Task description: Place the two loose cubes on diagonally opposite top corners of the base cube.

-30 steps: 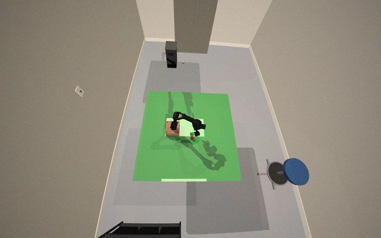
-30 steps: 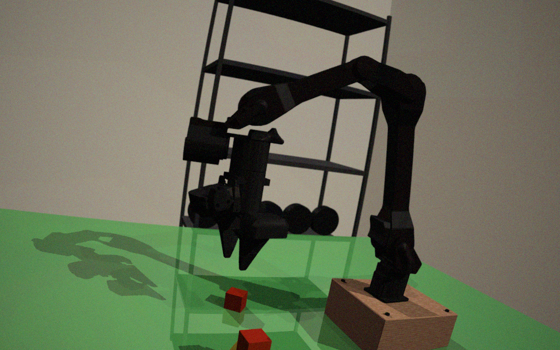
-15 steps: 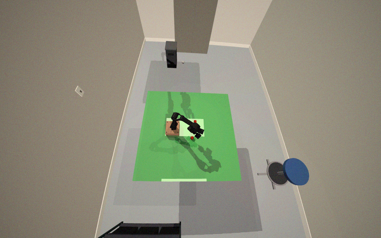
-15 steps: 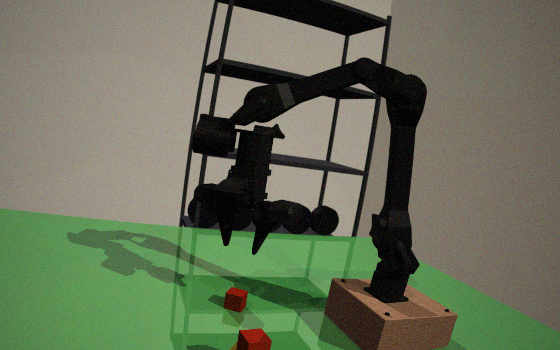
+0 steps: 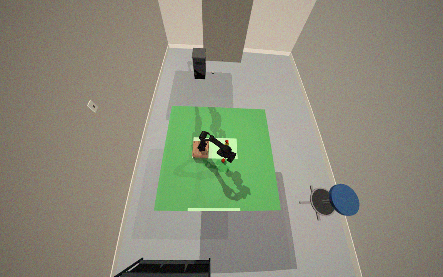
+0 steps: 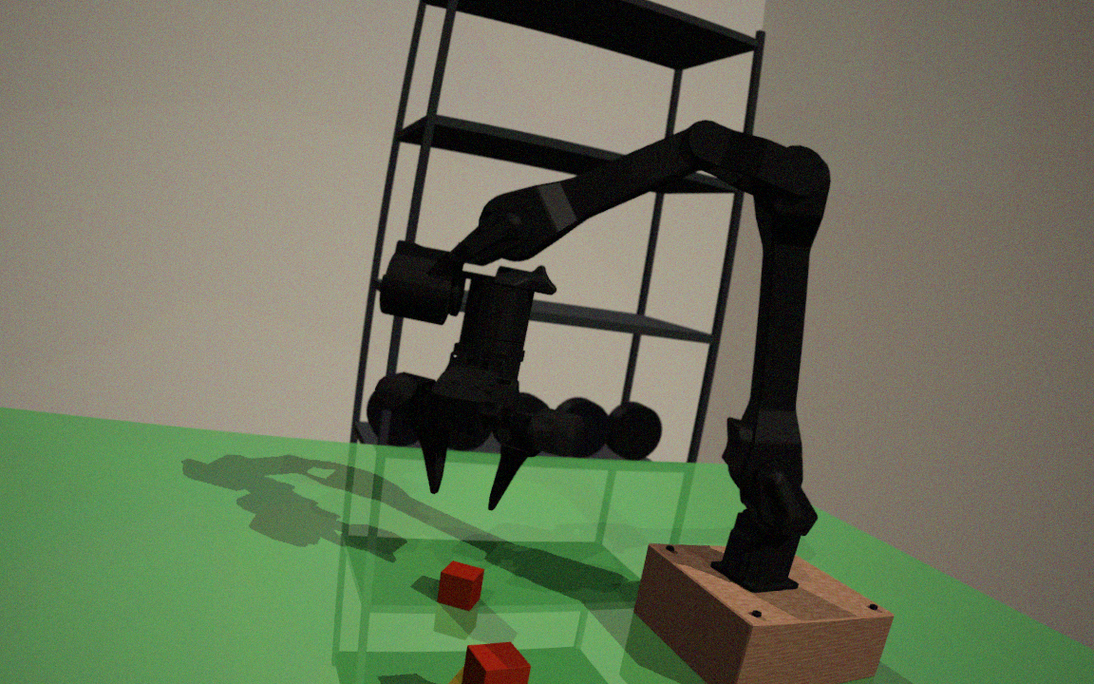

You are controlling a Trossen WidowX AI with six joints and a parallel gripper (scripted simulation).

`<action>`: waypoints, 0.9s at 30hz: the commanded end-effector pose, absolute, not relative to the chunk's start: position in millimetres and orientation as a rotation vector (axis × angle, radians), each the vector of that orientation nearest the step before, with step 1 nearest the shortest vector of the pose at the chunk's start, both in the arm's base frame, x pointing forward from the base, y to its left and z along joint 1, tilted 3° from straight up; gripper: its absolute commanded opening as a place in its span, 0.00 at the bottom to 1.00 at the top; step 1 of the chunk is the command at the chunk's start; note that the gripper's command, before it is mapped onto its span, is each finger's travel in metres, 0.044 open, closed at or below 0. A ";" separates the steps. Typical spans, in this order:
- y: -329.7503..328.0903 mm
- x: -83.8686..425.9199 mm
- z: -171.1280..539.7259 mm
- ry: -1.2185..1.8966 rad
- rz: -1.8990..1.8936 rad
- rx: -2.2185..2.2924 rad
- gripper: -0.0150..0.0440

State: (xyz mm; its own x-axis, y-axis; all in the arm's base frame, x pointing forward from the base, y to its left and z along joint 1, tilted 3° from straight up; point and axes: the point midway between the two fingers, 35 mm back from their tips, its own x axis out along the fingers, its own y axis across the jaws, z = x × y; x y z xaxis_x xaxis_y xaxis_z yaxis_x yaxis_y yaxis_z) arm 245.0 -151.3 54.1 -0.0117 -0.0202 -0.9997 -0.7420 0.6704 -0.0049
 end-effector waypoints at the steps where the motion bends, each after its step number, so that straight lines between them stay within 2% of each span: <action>1: -148.3 236.5 17.0 1.509 0.670 -0.655 0.70; 27: -148.7 235.3 -17.0 1.510 0.670 -0.655 0.70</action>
State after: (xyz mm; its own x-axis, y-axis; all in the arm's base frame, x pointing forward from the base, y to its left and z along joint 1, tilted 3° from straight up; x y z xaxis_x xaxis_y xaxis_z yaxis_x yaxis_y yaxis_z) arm 238.9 -150.0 -8.4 -0.0271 -0.0114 -0.9996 -0.7441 0.6680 0.0126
